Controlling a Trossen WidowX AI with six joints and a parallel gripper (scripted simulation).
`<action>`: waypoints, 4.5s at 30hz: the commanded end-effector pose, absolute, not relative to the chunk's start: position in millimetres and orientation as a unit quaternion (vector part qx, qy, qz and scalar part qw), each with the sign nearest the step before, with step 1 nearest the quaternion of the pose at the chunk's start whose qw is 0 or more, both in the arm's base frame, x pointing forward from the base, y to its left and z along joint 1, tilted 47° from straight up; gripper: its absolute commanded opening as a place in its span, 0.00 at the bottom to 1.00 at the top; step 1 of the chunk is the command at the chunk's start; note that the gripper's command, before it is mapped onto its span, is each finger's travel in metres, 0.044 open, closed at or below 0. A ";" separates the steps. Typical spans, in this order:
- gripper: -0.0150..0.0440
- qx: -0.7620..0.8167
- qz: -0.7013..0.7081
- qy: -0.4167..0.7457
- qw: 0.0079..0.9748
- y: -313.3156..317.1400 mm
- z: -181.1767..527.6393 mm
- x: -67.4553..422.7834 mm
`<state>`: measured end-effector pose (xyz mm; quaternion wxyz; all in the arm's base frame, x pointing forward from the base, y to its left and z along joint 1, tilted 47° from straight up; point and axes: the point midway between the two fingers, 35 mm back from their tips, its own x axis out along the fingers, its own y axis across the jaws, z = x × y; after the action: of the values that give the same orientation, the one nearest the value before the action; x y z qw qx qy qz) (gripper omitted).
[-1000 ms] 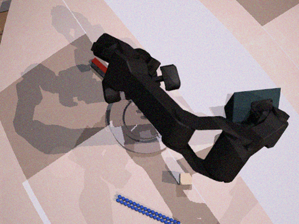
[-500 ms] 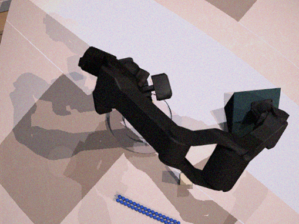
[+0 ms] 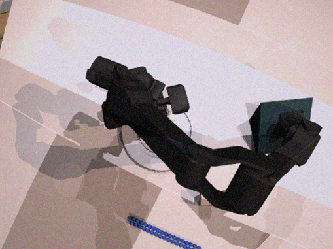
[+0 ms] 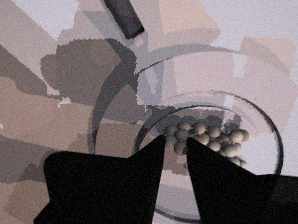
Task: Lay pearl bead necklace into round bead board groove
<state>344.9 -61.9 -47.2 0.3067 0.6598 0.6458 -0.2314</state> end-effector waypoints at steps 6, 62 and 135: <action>0.25 0.662 -0.230 0.647 0.302 -54.1 -52.8 344.8; 1.00 0.661 -0.231 0.647 0.302 -67.1 -39.4 343.4; 0.33 0.415 0.128 0.676 0.595 -29.8 -31.1 312.8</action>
<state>312.7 -29.6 -31.5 0.5945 0.4161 0.6762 0.1273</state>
